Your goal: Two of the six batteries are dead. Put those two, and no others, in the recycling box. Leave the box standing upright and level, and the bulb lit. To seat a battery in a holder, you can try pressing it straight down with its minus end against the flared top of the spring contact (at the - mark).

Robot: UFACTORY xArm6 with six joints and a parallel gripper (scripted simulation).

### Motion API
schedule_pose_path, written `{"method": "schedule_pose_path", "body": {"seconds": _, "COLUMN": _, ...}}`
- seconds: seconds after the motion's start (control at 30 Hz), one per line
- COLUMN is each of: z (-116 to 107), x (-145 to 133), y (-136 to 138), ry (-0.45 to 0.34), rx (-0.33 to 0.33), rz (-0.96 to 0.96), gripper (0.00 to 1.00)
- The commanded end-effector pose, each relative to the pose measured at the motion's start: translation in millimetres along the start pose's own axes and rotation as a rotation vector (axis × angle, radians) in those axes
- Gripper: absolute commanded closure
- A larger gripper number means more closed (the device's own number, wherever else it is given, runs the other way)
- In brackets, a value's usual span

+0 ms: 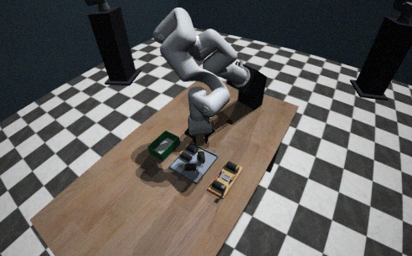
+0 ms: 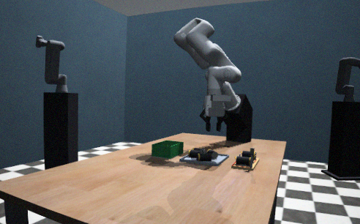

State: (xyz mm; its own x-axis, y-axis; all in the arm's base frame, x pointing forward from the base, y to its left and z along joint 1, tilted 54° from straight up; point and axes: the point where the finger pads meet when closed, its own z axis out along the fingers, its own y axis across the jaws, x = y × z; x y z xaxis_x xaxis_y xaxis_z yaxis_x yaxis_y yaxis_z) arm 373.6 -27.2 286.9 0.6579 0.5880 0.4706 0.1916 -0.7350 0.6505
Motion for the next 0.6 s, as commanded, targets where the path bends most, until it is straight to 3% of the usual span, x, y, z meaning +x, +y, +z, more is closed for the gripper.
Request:
{"method": "schedule_pose_path", "body": {"seconds": 0.0, "z": 16.4, "x": 1.1, "y": 0.6, "ry": 0.003, "rx": -0.002, "rz": 0.002, "gripper": 0.49}}
{"method": "schedule_pose_path", "body": {"seconds": 0.3, "z": 60.1, "x": 1.2, "y": 0.7, "ry": 0.003, "rx": -0.002, "rz": 0.002, "gripper": 0.49}}
{"method": "schedule_pose_path", "body": {"seconds": 0.57, "z": 68.4, "x": 1.2, "y": 0.7, "ry": 0.003, "rx": -0.002, "rz": 0.002, "gripper": 0.49}}
